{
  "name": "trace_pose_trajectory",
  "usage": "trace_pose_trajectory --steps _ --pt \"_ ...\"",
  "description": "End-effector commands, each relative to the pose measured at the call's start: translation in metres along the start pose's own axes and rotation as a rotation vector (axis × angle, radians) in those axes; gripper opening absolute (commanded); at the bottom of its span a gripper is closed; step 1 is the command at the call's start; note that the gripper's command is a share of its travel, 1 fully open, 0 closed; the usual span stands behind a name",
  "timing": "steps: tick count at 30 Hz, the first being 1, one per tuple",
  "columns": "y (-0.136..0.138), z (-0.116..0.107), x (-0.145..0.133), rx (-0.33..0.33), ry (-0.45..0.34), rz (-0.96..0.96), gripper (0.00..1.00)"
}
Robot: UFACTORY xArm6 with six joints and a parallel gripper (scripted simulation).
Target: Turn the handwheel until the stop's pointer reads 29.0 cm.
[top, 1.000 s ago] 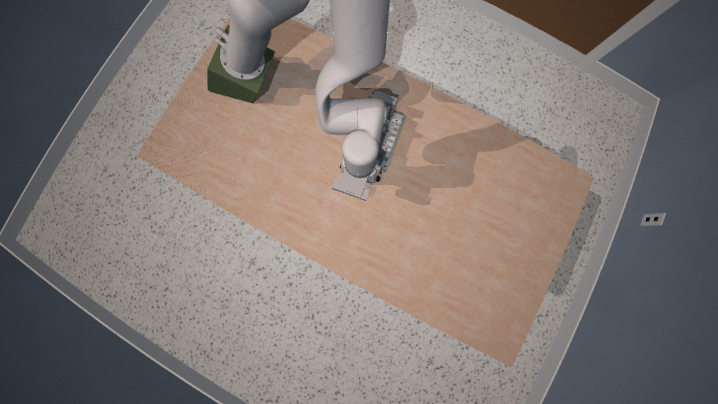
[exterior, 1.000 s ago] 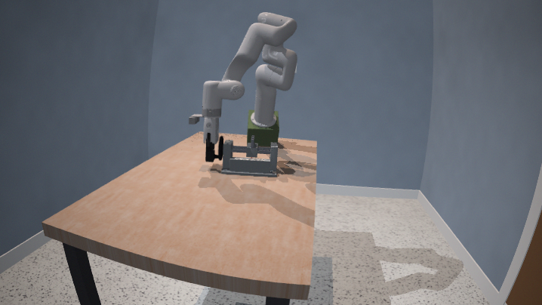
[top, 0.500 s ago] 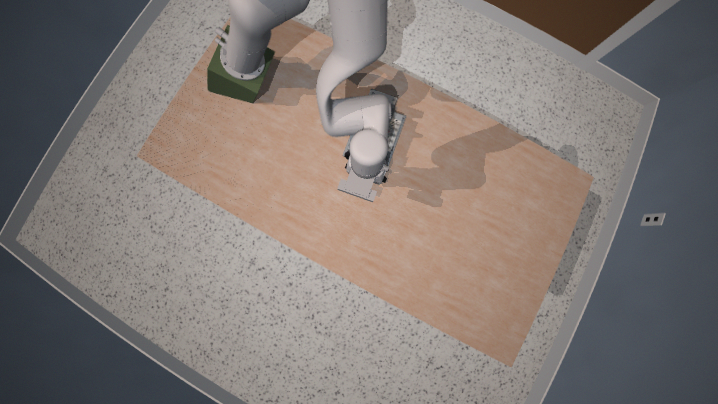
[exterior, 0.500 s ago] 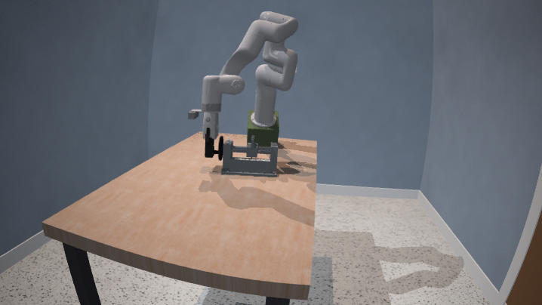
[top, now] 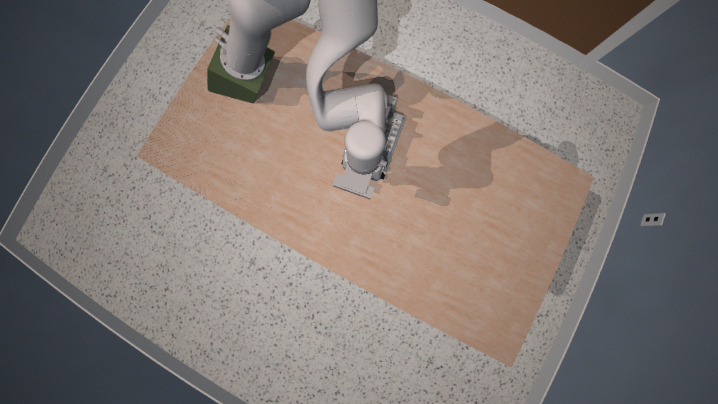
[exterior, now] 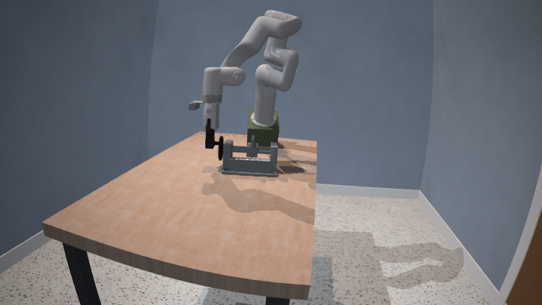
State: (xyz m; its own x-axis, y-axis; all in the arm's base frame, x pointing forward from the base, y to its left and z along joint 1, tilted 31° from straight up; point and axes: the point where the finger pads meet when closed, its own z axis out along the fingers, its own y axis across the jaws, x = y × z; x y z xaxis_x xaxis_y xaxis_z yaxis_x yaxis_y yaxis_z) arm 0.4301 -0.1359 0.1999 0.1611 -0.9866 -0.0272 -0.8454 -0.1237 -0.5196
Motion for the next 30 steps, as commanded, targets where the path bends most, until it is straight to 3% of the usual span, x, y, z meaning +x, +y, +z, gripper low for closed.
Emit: trace_pose_trajectory --steps 1,13,30 --pt "0.012 -0.009 0.001 -0.002 0.002 0.002 0.06" --pt "0.046 -0.002 0.001 -0.002 0.001 0.002 0.06" --pt "0.057 0.028 0.001 -0.002 0.001 0.002 0.06"
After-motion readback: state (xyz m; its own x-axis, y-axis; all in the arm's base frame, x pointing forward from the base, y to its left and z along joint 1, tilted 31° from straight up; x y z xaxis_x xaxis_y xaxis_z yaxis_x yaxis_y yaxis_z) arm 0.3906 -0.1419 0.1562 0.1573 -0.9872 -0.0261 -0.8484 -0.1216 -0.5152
